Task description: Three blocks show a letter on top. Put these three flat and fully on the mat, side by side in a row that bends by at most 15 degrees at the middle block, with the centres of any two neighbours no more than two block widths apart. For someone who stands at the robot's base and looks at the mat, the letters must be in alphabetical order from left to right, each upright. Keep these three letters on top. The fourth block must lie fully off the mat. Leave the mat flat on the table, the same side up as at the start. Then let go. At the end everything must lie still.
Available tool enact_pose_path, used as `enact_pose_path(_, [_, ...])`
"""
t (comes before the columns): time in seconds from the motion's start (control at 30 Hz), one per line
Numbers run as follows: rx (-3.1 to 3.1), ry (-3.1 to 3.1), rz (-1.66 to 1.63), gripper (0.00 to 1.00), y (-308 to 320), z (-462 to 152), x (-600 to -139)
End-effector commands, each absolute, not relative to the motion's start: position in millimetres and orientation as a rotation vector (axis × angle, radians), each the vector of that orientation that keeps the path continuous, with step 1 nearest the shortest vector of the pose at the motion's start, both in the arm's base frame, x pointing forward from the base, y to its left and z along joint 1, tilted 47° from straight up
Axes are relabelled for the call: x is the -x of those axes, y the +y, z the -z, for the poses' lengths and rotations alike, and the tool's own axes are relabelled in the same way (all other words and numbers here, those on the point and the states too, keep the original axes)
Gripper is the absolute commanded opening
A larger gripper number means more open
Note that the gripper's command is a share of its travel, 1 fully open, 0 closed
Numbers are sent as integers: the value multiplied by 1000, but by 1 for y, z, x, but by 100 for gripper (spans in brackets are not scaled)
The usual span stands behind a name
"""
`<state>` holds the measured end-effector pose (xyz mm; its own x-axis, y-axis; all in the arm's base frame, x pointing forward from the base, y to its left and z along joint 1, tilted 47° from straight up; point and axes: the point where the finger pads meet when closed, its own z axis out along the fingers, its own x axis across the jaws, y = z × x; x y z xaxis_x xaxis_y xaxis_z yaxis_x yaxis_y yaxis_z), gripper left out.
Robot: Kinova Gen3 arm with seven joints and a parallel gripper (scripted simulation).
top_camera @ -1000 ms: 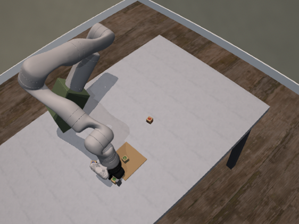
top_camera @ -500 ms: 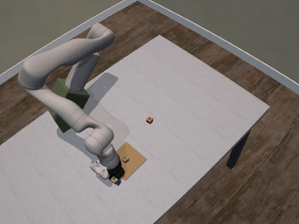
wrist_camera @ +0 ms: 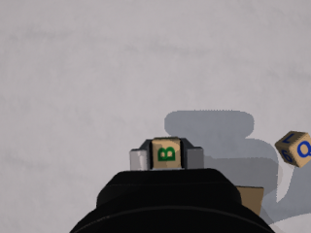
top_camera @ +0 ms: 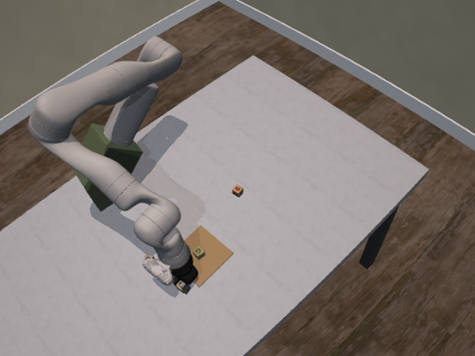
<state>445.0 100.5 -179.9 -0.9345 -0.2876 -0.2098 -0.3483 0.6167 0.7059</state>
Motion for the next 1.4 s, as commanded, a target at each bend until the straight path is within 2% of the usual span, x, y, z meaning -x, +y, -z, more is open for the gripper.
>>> enact_pose_path(0.0, [542,2756,-1226,49,100,180,-446])
enact_pose_path(0.87, [542,2756,-1226,49,95,175,-446])
enact_pose_path(1.37, [542,2756,-1226,49,29,114,-453])
